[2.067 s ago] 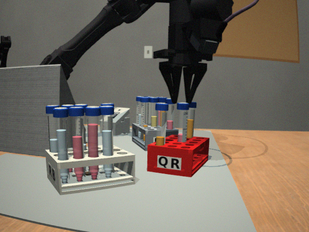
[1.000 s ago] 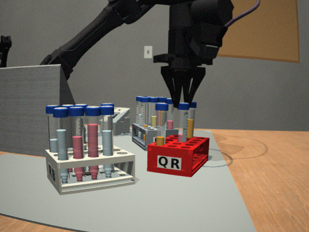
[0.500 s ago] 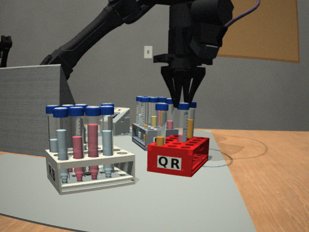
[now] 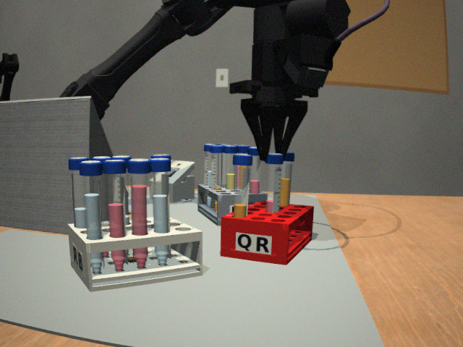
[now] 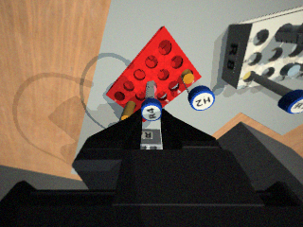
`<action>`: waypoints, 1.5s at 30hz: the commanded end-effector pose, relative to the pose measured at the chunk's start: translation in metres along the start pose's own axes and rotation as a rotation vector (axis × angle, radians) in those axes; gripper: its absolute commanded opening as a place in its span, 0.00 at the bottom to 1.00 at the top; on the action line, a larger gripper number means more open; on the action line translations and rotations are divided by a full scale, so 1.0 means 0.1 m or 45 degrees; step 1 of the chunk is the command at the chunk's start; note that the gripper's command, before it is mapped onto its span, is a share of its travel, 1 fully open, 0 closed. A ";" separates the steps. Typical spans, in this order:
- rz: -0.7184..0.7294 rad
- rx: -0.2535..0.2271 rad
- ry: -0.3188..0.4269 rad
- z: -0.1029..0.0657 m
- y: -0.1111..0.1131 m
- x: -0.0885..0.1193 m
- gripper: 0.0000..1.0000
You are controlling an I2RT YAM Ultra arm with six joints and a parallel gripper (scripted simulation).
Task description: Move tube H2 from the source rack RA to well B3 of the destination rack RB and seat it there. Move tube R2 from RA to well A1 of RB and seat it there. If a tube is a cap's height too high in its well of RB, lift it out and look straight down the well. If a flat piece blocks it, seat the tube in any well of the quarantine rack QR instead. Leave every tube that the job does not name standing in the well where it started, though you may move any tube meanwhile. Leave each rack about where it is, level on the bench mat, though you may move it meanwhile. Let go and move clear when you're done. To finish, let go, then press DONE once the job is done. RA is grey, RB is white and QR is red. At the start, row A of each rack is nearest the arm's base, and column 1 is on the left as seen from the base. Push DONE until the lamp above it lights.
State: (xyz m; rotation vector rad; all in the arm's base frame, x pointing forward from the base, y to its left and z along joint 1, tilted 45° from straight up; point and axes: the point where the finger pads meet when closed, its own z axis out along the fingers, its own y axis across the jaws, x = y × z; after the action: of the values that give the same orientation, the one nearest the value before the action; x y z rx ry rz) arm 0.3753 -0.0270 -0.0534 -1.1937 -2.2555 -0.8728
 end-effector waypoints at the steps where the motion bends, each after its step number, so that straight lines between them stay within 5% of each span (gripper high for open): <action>1: -0.022 -0.030 -0.051 -0.23 0.06 -0.04 0.00; 45: -0.010 -0.018 -0.039 -0.56 -0.03 -0.04 0.00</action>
State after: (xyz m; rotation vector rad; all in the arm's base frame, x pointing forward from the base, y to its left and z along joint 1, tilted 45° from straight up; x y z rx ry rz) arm 0.3783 -0.0555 -0.0261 -1.1925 -2.2651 -0.8835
